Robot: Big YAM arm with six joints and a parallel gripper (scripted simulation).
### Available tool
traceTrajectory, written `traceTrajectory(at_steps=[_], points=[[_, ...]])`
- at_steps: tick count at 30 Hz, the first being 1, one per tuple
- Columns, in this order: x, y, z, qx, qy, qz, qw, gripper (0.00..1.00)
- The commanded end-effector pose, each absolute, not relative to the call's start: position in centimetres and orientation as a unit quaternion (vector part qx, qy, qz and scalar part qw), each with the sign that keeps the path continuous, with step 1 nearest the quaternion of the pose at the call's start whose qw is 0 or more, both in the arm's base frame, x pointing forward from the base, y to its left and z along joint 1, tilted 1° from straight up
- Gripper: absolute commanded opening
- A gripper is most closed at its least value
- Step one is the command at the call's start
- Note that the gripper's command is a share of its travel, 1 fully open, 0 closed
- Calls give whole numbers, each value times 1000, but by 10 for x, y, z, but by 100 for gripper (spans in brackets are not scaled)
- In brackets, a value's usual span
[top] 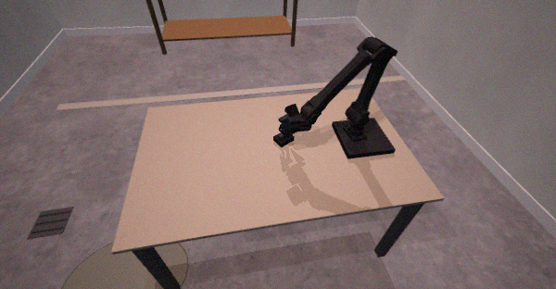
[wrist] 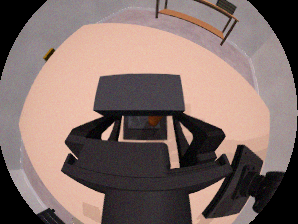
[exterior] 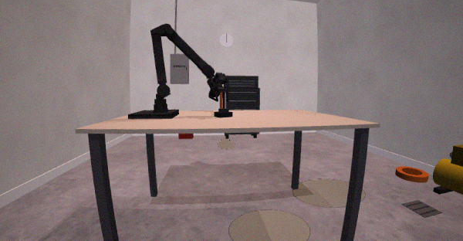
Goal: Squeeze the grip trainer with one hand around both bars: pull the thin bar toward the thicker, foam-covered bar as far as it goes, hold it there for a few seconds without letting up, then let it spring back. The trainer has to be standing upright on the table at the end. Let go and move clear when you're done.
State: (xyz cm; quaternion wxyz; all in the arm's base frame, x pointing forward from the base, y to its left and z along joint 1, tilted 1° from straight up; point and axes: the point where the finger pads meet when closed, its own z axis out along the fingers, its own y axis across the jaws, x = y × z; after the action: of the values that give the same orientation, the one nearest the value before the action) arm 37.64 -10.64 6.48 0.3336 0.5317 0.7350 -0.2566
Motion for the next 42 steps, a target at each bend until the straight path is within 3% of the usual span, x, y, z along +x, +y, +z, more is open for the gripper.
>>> traceTrajectory(at_steps=[1, 42], points=[[396, -98, 90, 539, 725, -238, 357, 76], [370, -19, 159, 542, 726, -231, 355, 76]])
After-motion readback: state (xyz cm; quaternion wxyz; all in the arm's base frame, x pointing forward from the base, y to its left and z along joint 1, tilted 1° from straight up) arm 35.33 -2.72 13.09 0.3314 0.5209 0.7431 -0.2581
